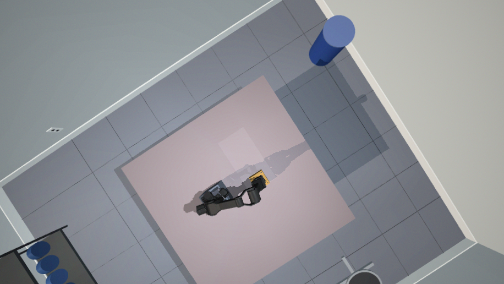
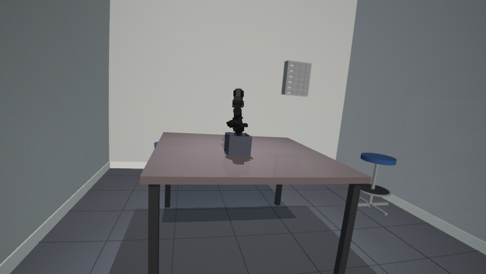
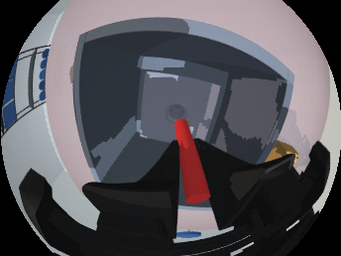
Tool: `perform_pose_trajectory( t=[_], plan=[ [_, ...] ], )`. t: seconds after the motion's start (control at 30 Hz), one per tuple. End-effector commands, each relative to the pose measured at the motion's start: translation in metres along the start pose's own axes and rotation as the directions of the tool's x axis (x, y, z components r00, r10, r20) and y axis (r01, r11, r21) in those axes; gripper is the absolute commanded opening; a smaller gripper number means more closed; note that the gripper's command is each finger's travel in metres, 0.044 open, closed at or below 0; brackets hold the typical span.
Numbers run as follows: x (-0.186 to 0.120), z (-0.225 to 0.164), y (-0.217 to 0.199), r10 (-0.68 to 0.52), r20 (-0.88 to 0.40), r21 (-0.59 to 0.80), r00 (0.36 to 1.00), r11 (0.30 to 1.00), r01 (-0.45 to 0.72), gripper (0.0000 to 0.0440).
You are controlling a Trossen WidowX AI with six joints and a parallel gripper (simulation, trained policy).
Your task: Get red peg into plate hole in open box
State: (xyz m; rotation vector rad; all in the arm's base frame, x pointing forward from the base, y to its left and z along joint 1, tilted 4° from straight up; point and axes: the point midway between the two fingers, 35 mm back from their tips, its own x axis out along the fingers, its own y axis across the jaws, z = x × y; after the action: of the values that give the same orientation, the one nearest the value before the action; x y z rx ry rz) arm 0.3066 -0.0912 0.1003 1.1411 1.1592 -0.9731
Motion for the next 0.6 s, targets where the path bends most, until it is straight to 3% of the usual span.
perform_pose_trajectory(
  t=[0.0,0.3,0.57],
  plan=[
    [0.011,0.001,0.001,-0.009,-0.014,-0.015,1.0,1.0,0.009,0.0],
    [0.035,0.004,0.003,-0.023,-0.024,-0.057,0.999,0.998,0.021,0.0],
    [0.044,0.004,0.003,-0.057,-0.04,-0.088,0.998,0.995,0.053,0.011]
  ],
)
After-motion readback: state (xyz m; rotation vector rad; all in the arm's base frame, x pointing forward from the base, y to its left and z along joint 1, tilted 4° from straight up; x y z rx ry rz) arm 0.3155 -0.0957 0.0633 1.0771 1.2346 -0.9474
